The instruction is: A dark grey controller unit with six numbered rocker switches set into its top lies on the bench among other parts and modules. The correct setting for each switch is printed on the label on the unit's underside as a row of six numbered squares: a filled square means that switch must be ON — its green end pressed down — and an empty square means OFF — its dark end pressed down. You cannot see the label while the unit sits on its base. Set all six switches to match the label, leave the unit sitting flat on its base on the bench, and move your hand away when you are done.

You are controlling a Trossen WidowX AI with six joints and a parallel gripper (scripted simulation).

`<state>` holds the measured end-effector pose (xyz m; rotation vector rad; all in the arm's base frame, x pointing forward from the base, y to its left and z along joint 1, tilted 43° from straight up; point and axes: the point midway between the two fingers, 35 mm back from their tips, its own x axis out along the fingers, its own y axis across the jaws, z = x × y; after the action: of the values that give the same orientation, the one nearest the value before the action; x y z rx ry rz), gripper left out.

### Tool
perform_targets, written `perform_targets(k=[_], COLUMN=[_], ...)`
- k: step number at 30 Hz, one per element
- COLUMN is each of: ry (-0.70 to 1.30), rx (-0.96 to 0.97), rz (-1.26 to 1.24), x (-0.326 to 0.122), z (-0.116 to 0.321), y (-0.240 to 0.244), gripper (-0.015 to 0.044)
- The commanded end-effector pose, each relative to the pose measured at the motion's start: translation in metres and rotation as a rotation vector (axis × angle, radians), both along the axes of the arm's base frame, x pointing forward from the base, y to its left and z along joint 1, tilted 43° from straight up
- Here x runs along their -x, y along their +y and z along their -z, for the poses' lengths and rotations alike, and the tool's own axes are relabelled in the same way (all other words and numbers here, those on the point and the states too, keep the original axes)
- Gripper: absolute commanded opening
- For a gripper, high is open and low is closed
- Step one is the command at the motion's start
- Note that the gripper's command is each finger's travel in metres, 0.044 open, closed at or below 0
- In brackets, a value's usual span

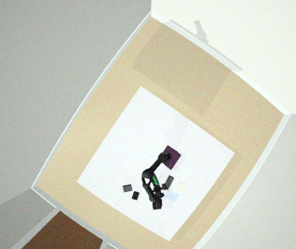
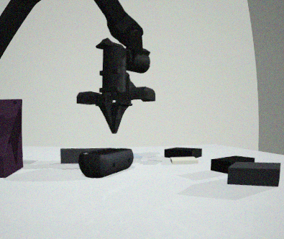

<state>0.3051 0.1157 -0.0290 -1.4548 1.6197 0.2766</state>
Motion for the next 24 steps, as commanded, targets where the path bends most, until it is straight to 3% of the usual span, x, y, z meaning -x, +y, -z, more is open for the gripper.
perform_targets(k=[1,24], ry=[0.001,0.001], rx=[-0.002,-0.001], rz=[0.007,0.007], x=[-0.001,-0.004], z=[0.007,0.031], y=[-0.001,-0.024], gripper=[0.0000,0.0000])
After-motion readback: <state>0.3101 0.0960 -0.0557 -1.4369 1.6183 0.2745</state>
